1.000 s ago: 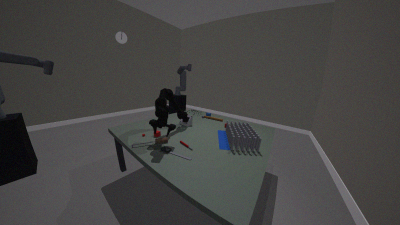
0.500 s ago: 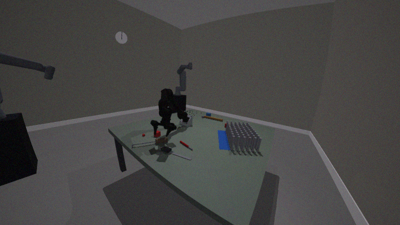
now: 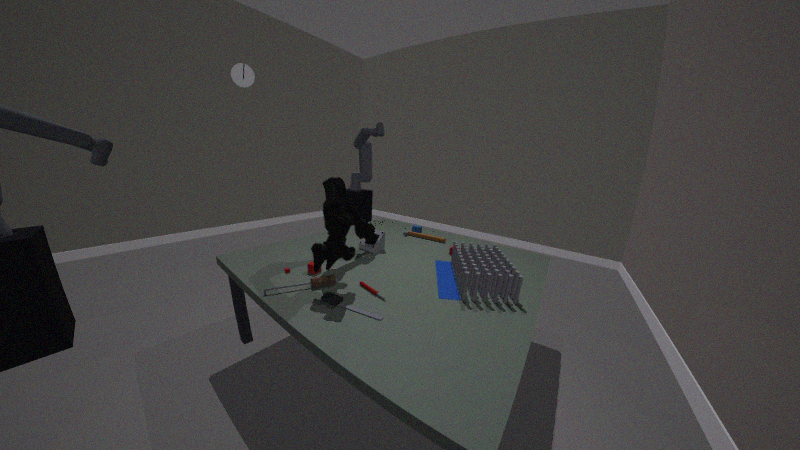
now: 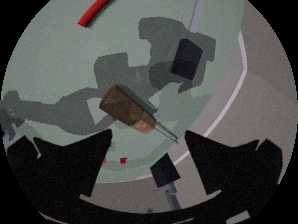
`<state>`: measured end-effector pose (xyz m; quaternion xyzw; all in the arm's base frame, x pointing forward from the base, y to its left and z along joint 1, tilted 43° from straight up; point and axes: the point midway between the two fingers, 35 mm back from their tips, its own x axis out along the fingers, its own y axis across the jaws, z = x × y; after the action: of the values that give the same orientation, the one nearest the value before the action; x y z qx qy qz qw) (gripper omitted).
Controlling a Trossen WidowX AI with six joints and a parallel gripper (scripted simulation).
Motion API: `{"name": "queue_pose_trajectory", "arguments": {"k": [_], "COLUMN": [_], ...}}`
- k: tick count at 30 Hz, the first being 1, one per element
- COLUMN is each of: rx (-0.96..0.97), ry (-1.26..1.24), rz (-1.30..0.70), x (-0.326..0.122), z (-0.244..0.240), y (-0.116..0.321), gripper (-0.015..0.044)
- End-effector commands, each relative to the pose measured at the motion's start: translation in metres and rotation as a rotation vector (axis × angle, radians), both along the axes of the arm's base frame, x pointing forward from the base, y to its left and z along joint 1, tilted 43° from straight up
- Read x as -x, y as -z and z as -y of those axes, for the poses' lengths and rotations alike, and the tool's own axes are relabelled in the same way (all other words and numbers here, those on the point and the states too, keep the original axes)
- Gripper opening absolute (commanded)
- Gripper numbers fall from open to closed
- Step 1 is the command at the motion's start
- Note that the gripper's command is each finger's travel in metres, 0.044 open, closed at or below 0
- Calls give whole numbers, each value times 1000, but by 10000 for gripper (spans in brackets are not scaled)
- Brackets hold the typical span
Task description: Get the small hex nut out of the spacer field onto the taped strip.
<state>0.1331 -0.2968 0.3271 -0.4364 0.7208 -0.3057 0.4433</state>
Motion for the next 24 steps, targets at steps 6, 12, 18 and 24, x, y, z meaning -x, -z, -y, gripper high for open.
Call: {"name": "queue_pose_trajectory", "arguments": {"k": [6, 12, 18, 24], "rx": [-88, -88, -88, -88], "ry": [-197, -197, -197, -197], "rz": [-763, -763, -763, -763], "x": [6, 6, 6, 6], "z": [-13, -13, -13, -13], "y": [1, 1, 1, 1], "gripper": [440, 440, 440, 361]}}
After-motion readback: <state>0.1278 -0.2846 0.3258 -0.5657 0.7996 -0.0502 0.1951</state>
